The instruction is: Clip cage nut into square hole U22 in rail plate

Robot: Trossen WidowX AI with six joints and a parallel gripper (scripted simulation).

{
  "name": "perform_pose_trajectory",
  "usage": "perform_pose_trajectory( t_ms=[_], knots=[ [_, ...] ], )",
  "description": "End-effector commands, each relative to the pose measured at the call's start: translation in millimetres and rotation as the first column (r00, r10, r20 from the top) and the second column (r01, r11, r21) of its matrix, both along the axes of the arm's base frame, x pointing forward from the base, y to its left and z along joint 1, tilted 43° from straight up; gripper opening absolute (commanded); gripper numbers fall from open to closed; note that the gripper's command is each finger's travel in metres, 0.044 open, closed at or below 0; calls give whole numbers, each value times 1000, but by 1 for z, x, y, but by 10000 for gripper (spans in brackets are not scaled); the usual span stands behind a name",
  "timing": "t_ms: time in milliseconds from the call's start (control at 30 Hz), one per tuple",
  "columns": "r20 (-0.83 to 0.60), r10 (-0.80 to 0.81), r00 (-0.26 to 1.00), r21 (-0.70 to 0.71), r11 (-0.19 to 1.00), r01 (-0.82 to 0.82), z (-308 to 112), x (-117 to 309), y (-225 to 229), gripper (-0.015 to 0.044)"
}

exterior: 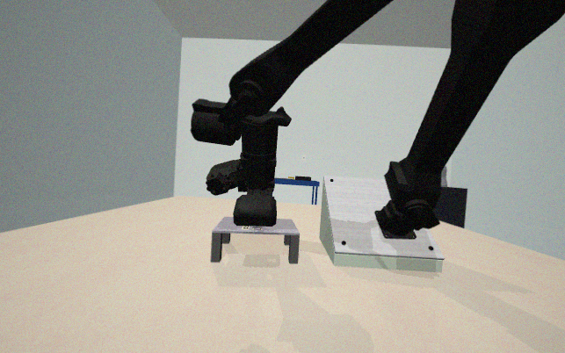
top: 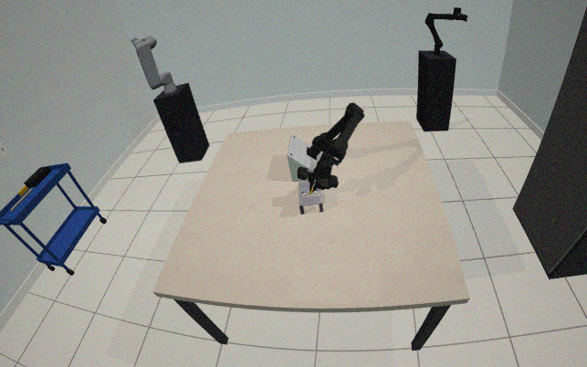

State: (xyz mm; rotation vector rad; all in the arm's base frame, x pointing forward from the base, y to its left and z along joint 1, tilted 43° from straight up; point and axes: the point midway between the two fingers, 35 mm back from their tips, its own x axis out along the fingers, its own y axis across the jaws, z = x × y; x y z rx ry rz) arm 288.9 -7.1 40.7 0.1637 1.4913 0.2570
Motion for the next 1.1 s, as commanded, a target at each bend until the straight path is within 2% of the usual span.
perform_pose_trajectory(
  t_ms=[0, 1067],
  knots=[
    [2, -6, 1000, -8, 1000, 6, 1, 0, 0, 23],
    [3, -4, 1000, 9, 1000, 4, 0, 0, 1, 23]
  ],
)
